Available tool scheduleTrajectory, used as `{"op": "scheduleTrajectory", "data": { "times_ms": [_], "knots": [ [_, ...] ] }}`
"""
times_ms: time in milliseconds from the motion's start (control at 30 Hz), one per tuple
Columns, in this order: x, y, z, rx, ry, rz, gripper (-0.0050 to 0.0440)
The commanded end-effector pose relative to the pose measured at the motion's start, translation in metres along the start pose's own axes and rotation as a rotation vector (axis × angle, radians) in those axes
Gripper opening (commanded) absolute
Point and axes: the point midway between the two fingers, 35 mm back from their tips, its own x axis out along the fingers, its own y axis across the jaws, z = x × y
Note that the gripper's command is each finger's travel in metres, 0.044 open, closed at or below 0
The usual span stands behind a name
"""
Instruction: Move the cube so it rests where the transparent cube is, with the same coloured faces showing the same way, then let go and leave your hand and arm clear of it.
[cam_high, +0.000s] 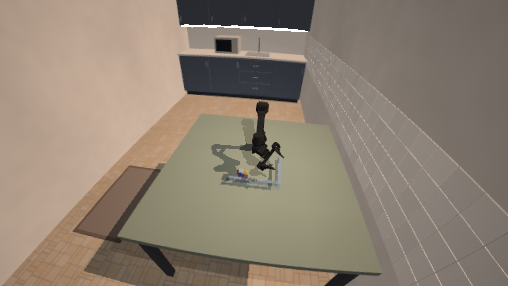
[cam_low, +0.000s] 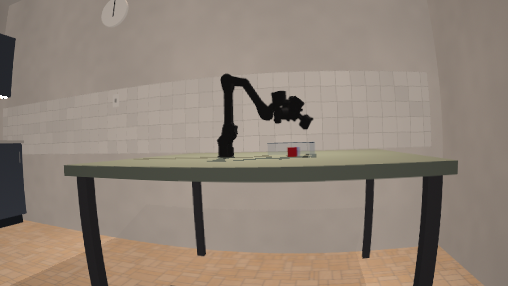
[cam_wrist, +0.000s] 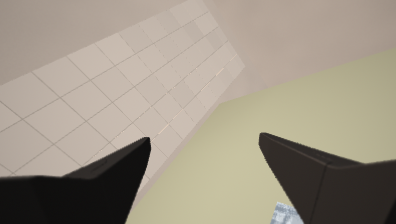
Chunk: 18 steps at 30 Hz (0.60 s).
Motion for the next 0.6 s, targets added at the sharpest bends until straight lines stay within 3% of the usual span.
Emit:
{"op": "scheduleTrajectory", "data": {
  "times_ms": [0,533,567],
  "knots": [
    [0.0003,0.0043,0.0062,-0.017,-0.011,0.009,0.04],
    [0.0003,0.0043,0.0062,-0.017,-0.011,0.009,0.04],
    [0.0004,0.0035,0.0065,-0.017,-0.011,0.005,0.0376]
  ]
}}
